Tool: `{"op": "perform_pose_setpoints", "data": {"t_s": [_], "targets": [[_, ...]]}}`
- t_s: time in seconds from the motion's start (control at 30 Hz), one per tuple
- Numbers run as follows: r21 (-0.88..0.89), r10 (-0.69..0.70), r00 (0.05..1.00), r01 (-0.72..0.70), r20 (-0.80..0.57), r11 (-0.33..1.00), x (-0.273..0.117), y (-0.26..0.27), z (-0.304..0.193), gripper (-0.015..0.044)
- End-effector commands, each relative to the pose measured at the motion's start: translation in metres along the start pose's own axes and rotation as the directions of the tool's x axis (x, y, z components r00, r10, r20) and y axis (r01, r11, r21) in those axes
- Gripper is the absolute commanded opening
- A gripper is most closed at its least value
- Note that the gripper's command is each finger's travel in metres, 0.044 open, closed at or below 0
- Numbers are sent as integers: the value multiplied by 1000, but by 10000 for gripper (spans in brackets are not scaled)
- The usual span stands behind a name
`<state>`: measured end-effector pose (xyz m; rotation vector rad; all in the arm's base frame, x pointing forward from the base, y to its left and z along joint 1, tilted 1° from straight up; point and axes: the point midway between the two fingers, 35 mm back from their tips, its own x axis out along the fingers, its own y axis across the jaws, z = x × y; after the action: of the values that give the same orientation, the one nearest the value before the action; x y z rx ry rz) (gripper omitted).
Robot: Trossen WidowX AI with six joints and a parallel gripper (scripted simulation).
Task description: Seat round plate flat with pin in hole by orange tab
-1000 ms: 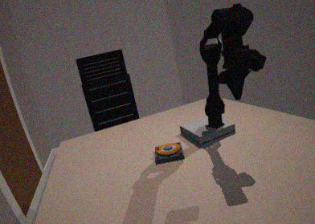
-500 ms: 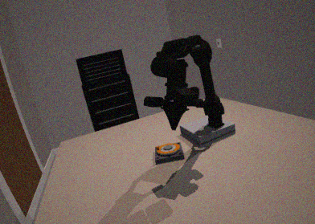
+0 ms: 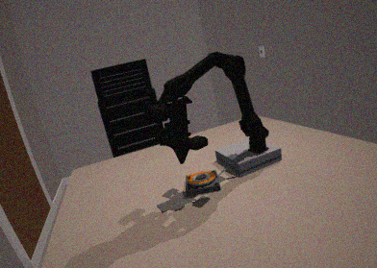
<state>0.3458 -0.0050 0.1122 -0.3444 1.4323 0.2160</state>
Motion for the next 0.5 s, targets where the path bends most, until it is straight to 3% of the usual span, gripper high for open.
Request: {"op": "perform_pose_setpoints", "data": {"t_s": [0.0, 0.13, 0.47], "targets": [[381, 56, 995, -21, -81, 924, 29, -38, -49, 0], [502, 79, 992, -18, -101, 865, 37, -49, -66, 0], [502, 79, 992, -18, -101, 865, 37, -49, -65, 0]]}}
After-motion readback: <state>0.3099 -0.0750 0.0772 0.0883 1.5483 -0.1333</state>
